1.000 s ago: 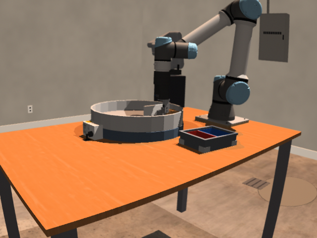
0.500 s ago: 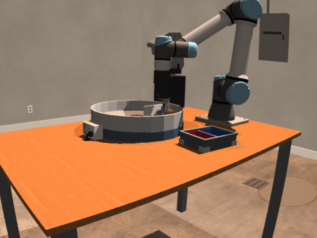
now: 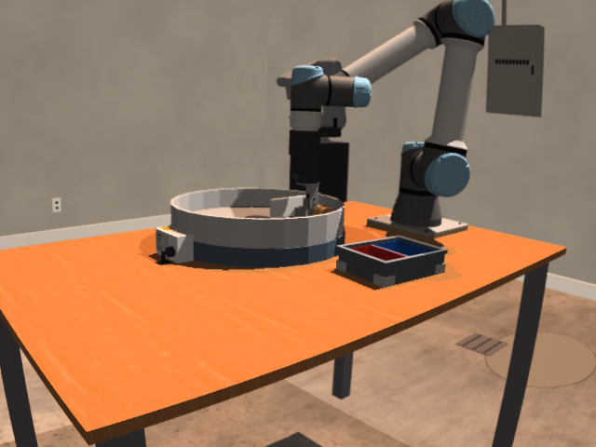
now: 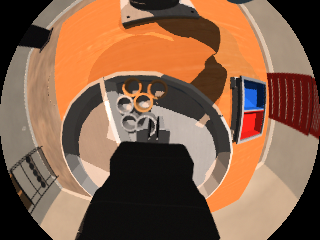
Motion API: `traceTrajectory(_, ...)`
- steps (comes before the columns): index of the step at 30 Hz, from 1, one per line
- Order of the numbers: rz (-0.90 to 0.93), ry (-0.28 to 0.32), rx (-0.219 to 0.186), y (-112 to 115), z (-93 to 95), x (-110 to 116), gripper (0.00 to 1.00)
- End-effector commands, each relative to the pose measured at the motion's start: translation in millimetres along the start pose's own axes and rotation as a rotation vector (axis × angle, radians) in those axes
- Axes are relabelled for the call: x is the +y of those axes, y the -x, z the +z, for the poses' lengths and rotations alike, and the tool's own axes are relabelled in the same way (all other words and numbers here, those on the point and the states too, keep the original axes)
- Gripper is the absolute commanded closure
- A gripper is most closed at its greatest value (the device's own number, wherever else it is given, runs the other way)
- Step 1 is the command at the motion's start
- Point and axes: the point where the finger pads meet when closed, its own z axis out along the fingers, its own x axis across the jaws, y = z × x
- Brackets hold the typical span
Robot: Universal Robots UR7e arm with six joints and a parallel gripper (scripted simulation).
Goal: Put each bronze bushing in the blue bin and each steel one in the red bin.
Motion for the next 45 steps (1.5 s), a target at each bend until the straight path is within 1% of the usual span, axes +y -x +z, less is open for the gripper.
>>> traceTrajectory(1, 0.000, 0.001, 0.000, 0, -2.7, 0, 1.00)
traceTrajectory(10, 0.000, 0.001, 0.000, 0, -2.7, 0, 1.00)
traceTrajectory(15, 0.000, 0.001, 0.000, 0, -26.7, 0, 1.00)
traceTrajectory(18, 0.000, 0.001, 0.000, 0, -26.7, 0, 1.00)
traceTrajectory(23, 0.000, 0.001, 0.000, 0, -50.8, 0, 1.00)
traceTrajectory(28, 0.000, 0.001, 0.000, 0, -50.8, 0, 1.00)
traceTrajectory(33, 0.000, 0.001, 0.000, 0, -74.8, 0, 1.00)
traceTrajectory(45, 0.000, 0.001, 0.000, 0, -74.8, 0, 1.00)
